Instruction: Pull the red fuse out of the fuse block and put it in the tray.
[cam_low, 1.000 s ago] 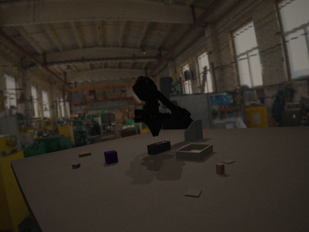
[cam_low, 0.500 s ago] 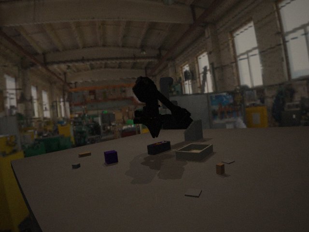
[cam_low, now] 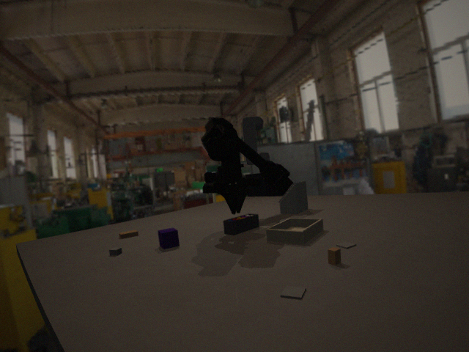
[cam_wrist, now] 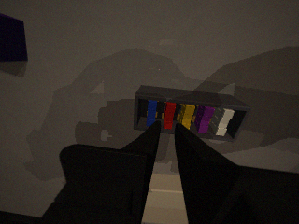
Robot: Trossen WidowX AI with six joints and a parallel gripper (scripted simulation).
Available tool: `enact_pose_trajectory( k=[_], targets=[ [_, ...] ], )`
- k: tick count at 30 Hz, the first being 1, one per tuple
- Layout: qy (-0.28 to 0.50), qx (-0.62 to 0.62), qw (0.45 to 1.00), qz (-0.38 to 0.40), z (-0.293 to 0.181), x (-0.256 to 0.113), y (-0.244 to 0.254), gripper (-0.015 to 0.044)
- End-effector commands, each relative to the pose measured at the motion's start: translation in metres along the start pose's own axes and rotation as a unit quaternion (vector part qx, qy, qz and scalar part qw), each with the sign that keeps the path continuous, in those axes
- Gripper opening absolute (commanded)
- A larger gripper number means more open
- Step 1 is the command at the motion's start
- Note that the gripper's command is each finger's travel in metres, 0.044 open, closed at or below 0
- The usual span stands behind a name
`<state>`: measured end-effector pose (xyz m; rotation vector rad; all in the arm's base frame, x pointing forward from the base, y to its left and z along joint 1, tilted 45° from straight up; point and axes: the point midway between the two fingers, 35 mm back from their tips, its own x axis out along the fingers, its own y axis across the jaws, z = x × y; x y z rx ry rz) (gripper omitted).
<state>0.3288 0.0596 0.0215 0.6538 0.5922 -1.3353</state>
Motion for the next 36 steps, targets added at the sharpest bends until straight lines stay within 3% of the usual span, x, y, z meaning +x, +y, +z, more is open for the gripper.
enact_pose_trajectory(
  k=[1,36],
  targets=[
    [-0.003,-0.002,1.0,-0.003,0.001,0.007,-0.002,0.0069],
    [-0.003,-0.002,1.0,-0.003,0.001,0.022,-0.002,0.0069]
  ],
)
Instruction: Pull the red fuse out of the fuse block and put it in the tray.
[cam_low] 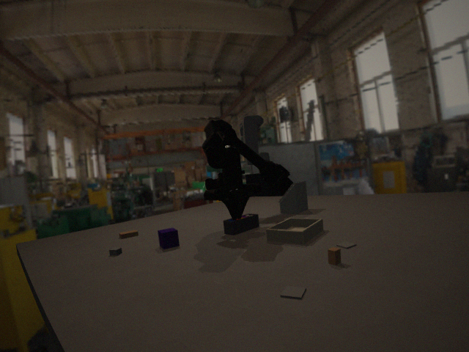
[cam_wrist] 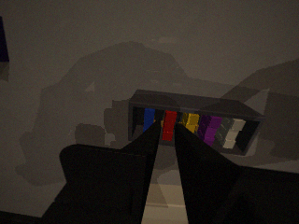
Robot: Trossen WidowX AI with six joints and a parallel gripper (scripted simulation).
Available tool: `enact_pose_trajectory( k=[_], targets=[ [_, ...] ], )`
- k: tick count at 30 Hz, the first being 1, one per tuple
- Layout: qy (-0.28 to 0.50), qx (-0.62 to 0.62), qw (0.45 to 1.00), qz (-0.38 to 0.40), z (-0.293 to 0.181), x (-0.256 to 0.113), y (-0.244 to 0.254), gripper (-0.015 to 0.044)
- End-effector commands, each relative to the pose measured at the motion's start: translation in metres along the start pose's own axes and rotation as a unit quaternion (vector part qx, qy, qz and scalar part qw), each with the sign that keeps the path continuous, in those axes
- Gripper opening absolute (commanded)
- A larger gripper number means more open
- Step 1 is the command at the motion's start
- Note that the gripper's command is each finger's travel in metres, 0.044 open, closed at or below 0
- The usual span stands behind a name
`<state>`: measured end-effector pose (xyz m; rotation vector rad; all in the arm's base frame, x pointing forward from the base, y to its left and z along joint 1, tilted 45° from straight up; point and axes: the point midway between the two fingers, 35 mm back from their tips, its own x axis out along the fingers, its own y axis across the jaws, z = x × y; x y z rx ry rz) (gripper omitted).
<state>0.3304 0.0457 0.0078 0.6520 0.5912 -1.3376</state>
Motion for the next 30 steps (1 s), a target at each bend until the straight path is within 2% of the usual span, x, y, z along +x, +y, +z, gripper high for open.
enact_pose_trajectory(
  k=[1,6,16,30],
  targets=[
    [-0.002,-0.002,1.0,-0.002,0.0007,0.0028,-0.0011,0.0069],
    [-0.002,-0.002,1.0,-0.002,0.0007,0.0028,-0.0011,0.0069],
    [-0.001,0.0,1.0,-0.001,0.0003,0.0016,-0.0008,0.0002],
    [0.0,-0.001,1.0,-0.001,0.0001,-0.003,-0.0006,0.0]
  ],
)
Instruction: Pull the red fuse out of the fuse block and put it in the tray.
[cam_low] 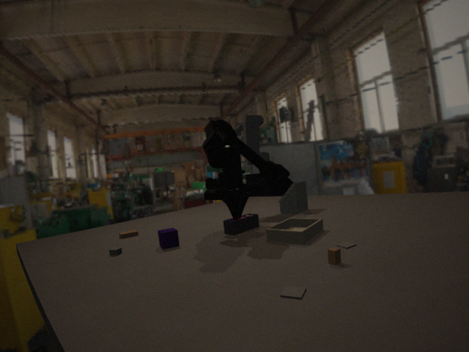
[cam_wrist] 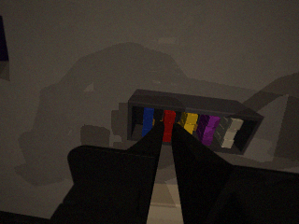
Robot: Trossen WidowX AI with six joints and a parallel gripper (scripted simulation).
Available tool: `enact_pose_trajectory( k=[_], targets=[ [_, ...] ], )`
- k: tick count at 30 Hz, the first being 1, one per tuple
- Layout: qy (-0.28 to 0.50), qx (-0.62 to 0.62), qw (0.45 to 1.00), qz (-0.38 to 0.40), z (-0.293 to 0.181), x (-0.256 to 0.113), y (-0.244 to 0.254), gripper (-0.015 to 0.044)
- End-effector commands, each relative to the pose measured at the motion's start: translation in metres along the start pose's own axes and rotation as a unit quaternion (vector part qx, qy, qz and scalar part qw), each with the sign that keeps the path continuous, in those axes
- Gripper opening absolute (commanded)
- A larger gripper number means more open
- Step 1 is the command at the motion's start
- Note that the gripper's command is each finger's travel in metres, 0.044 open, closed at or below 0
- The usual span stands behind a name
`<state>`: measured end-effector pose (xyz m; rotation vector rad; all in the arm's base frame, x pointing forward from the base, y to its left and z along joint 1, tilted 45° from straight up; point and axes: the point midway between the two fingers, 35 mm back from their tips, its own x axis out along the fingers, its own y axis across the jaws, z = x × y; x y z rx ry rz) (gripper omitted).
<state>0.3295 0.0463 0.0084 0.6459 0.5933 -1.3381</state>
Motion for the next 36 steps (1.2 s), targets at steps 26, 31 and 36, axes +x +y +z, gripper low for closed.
enact_pose_trajectory(
  k=[26,31,36],
  targets=[
    [0.001,0.001,1.0,-0.001,0.0,-0.015,0.0,0.0],
    [0.001,0.001,1.0,-0.001,0.0,-0.017,0.0,0.0],
    [0.0,0.001,1.0,-0.001,0.0,-0.02,0.0,0.0]
  ],
)
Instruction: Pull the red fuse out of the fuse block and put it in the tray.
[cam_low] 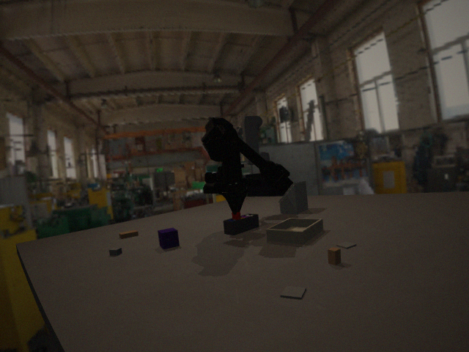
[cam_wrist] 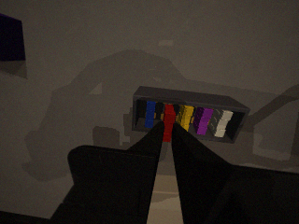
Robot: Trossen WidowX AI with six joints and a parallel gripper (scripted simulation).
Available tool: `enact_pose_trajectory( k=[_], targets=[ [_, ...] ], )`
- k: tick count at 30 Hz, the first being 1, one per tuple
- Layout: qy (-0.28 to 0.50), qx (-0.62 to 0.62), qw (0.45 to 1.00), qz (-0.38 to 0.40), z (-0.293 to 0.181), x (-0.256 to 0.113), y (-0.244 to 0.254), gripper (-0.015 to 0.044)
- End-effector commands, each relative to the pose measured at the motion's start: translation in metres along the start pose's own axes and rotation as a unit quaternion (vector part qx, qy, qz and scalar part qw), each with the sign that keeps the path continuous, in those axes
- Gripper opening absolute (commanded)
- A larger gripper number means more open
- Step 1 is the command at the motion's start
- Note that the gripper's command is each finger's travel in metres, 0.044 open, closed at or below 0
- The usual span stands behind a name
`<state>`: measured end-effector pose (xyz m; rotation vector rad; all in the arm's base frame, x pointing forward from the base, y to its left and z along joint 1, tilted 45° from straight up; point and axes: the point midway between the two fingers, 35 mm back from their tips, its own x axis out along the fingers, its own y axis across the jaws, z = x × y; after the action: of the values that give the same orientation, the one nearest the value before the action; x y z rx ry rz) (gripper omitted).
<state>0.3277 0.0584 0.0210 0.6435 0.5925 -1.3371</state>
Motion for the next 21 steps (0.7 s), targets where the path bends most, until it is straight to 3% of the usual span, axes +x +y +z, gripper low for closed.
enact_pose_trajectory(
  k=[1,21],
  targets=[
    [0.001,0.002,1.0,-0.001,0.0,-0.0026,-0.0002,0.0],
    [0.001,0.001,1.0,-0.001,0.0001,-0.0125,-0.0004,0.0]
  ],
)
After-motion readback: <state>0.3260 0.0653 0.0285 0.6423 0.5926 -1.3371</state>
